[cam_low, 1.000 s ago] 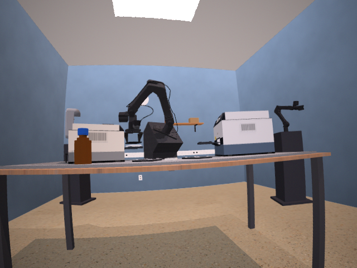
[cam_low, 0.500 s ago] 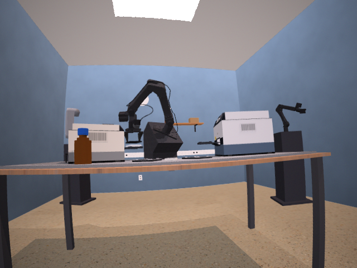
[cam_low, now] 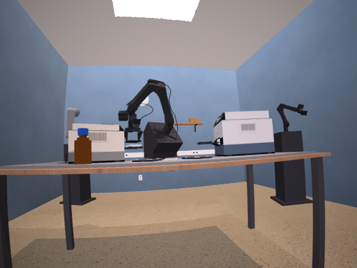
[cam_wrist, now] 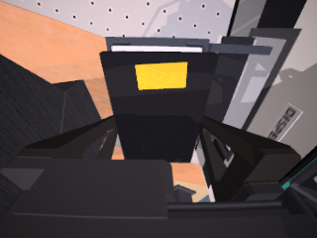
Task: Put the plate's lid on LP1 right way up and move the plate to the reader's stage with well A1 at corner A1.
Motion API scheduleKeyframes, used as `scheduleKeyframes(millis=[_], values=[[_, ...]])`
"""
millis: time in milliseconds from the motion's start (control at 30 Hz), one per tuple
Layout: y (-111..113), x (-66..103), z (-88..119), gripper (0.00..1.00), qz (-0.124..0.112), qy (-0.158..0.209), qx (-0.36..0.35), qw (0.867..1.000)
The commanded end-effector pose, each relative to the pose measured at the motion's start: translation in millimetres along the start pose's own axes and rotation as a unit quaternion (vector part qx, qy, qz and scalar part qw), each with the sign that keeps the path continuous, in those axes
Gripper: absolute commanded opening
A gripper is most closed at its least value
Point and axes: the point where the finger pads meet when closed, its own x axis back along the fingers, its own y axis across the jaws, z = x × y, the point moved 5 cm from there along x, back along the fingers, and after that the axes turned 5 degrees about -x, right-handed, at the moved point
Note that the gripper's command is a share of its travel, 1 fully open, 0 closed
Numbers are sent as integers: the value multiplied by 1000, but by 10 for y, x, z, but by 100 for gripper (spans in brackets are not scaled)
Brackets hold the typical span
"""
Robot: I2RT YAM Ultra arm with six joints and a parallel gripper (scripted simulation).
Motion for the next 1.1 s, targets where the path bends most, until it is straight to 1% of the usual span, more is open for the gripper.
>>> scheduleKeyframes(millis=[0,67,167,433,533,567,733,867,1067], values=[[-47,101,65,85,9,1,-6,1000],[-30,100,72,85,5,-1,-10,1000],[-48,158,17,85,11,-1,-1,1000],[-88,196,-4,85,18,3,7,1000],[-123,208,1,85,27,5,15,1000],[-96,220,-2,85,21,5,9,1000],[-60,280,24,85,16,4,2,1000],[-54,311,4,85,15,2,4,1000],[-52,310,-16,85,13,2,6,1000]])
